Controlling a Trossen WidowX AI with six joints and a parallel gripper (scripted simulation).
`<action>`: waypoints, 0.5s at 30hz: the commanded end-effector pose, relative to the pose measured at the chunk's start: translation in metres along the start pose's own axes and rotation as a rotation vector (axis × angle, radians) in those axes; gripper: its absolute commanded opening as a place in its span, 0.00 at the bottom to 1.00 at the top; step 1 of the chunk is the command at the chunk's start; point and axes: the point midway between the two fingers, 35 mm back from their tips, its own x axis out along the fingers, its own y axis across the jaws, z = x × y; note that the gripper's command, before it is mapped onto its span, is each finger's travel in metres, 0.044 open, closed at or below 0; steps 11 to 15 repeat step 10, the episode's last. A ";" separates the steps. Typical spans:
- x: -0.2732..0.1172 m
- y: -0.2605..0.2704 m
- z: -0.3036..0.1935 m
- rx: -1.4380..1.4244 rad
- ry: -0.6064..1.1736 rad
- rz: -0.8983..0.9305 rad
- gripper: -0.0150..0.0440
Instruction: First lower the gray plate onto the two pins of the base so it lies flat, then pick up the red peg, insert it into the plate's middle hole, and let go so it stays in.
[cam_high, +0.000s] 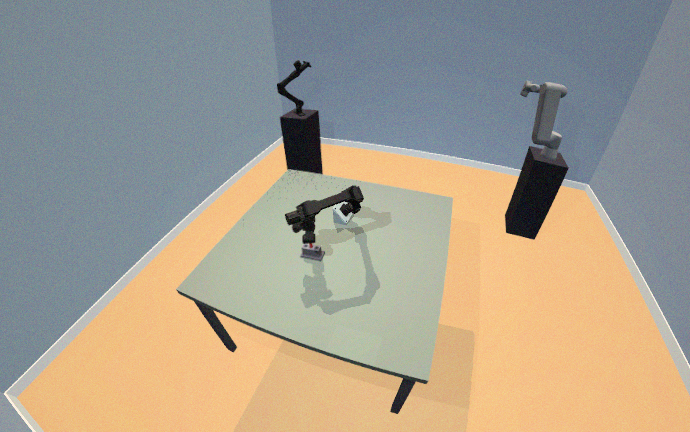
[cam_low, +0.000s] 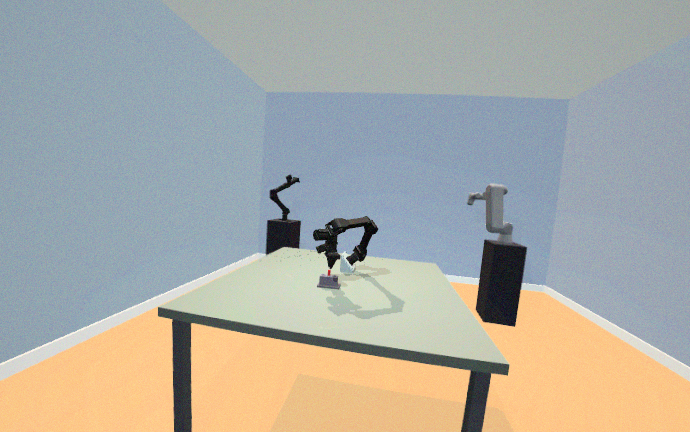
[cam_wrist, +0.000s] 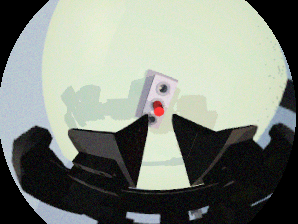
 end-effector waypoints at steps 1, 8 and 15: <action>-0.004 0.000 0.000 -0.004 -0.005 0.004 0.51; -0.006 -0.001 -0.001 -0.004 -0.005 0.004 0.51; -0.006 -0.001 -0.001 -0.004 -0.005 0.004 0.51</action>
